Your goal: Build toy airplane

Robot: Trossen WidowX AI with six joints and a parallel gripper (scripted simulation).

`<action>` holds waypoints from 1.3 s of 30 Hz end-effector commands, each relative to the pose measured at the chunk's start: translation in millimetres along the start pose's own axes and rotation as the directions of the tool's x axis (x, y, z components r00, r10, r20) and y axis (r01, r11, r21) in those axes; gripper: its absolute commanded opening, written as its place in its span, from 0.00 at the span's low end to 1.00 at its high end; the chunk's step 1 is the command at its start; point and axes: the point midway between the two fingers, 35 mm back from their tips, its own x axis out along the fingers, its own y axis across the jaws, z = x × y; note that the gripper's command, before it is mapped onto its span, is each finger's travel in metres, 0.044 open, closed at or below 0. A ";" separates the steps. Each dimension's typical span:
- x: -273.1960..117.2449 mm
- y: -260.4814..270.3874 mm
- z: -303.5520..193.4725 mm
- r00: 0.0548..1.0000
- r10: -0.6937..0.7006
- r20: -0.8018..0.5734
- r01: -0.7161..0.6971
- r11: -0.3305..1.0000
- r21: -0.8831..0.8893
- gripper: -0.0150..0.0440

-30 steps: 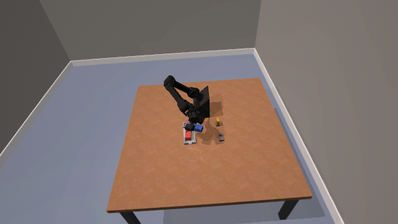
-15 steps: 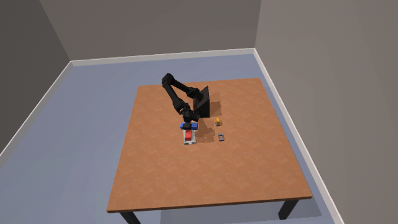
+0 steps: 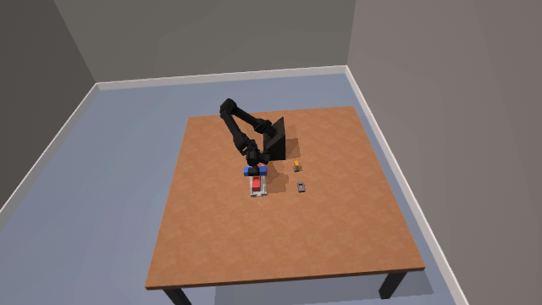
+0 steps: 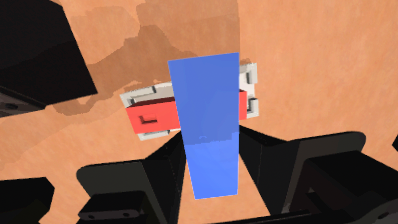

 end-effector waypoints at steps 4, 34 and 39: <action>0.2 0.2 -0.9 1.000 -0.001 -0.006 0.001 1.000 -0.007 0.59; 36.4 -0.1 -2.3 1.000 -0.001 -0.007 0.001 1.000 -0.007 0.59; 40.2 0.1 -2.5 1.000 -0.001 -0.008 0.001 1.000 -0.007 0.59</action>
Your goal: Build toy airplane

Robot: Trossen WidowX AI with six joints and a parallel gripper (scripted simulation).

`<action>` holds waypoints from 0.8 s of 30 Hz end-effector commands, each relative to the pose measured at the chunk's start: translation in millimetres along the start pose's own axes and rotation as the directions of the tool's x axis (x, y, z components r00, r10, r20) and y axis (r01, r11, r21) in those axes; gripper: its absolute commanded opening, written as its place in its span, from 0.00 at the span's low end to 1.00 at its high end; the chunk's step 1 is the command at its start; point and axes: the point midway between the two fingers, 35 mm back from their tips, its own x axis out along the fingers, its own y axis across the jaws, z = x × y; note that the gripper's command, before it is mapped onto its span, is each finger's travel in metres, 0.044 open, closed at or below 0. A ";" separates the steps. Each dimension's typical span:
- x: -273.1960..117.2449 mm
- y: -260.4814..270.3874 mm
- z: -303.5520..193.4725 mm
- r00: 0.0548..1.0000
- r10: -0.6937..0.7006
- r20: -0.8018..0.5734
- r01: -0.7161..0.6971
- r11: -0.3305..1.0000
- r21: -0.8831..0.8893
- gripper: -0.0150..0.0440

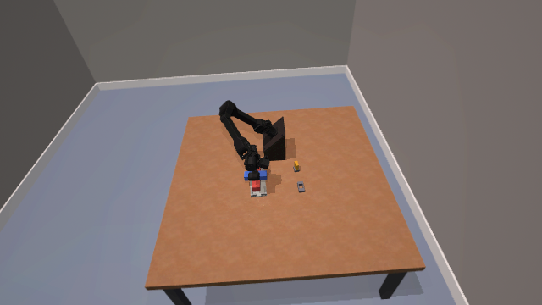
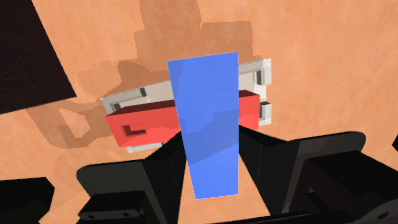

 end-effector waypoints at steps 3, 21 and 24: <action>3.0 1.1 0.4 1.000 0.001 -0.004 -0.001 1.000 -0.007 0.59; 1.5 0.4 0.8 1.000 -0.001 0.000 0.001 1.000 -0.003 0.56; 1.5 0.4 0.8 1.000 -0.001 0.000 0.001 1.000 -0.003 0.70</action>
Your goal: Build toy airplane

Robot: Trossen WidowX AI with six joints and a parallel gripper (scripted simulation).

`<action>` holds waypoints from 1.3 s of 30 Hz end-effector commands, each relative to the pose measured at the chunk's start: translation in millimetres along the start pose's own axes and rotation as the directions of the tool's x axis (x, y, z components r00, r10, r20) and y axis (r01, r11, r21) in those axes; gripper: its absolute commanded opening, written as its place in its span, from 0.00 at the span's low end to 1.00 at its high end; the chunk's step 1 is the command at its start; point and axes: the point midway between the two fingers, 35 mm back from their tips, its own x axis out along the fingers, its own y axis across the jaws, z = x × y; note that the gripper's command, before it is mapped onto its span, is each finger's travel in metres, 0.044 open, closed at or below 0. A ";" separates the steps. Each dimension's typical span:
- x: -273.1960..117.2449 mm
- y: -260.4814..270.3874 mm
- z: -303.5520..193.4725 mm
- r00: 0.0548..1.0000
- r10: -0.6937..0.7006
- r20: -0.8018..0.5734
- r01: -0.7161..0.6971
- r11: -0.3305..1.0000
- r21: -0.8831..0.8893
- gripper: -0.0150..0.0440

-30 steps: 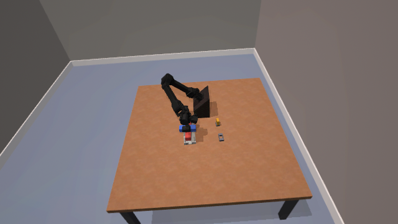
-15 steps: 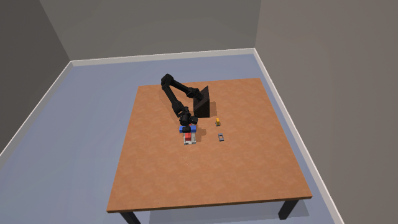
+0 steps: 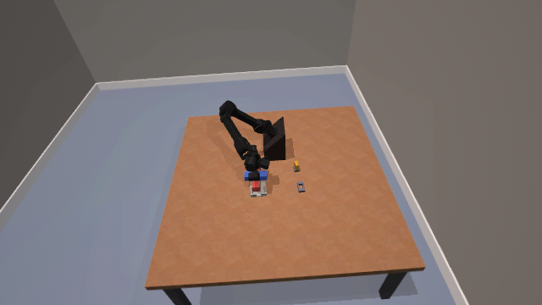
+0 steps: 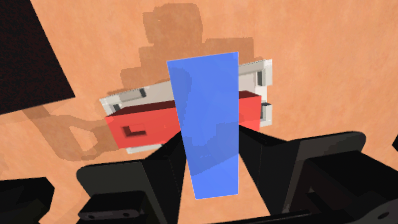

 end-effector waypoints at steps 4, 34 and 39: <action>-0.2 0.1 0.0 1.000 0.000 0.000 0.000 1.000 0.000 0.88; -84.6 -2.7 3.3 1.000 0.003 0.001 -0.003 0.852 0.524 1.00; -83.2 -3.4 3.1 1.000 0.003 0.001 -0.002 0.491 0.871 1.00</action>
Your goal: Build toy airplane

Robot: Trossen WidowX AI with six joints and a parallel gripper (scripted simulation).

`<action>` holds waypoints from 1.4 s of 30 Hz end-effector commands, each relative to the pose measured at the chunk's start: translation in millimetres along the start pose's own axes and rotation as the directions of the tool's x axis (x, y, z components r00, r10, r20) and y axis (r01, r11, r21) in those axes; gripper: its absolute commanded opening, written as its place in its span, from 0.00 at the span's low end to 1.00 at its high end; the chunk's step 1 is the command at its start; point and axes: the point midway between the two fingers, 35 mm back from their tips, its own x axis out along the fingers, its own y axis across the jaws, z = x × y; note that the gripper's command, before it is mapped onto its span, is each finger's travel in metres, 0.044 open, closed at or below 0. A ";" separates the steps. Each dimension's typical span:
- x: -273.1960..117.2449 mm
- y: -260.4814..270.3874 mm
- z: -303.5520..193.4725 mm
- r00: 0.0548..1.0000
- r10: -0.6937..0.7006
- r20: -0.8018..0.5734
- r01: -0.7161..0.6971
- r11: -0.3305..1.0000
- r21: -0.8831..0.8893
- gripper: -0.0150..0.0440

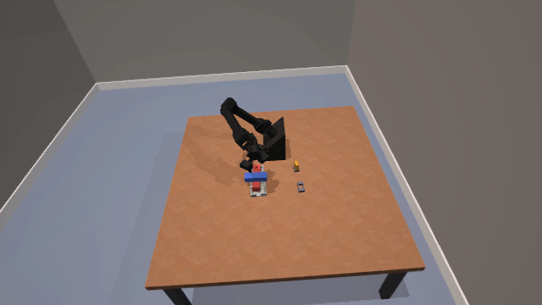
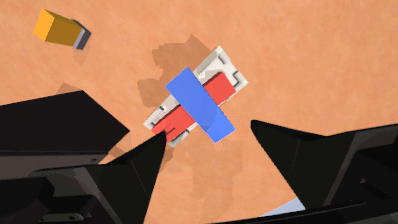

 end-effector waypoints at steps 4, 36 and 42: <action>1.8 -1.5 0.8 1.000 0.001 0.003 -0.003 0.659 0.752 1.00; -3.0 209.5 153.6 1.000 0.017 0.021 -0.027 0.637 0.771 1.00; -1.3 219.2 154.5 1.000 0.012 0.014 -0.018 0.634 0.773 1.00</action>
